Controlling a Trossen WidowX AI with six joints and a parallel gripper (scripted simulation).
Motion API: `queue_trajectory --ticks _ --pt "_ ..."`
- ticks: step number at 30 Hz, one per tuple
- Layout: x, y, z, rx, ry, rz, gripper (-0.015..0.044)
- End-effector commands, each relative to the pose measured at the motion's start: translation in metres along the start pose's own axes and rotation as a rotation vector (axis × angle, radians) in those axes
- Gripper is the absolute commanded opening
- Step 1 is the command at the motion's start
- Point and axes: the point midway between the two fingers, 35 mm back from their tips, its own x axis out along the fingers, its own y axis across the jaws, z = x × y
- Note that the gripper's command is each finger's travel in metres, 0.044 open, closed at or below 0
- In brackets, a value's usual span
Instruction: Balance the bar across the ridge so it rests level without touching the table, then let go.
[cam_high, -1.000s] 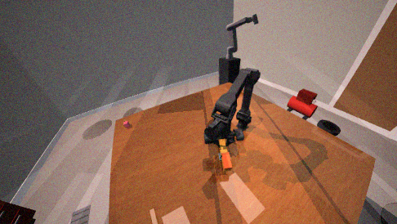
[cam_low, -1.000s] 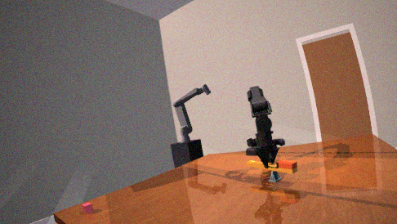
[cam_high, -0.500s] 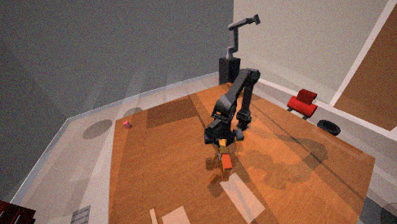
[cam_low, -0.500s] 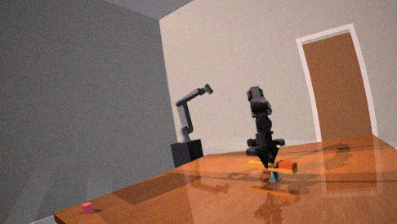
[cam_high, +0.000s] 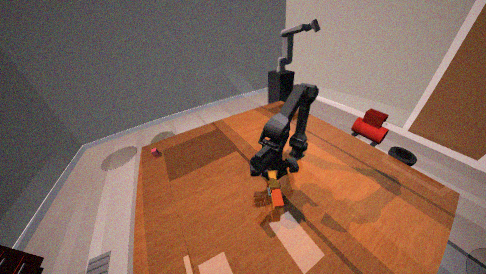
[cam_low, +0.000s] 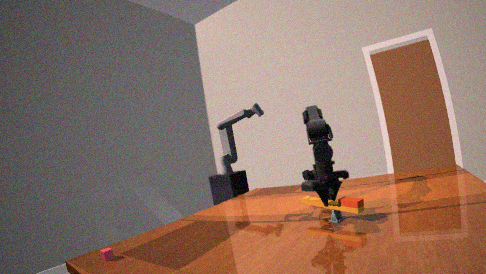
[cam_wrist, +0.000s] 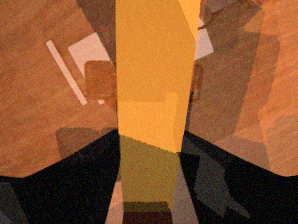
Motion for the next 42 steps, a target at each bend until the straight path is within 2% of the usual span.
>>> queue_trajectory --ticks 1,42 --pt "0.0004 0.0007 -0.0004 0.000 0.002 0.003 0.0000" --pt "0.0039 0.0005 -0.0003 0.000 0.002 0.003 0.0000"
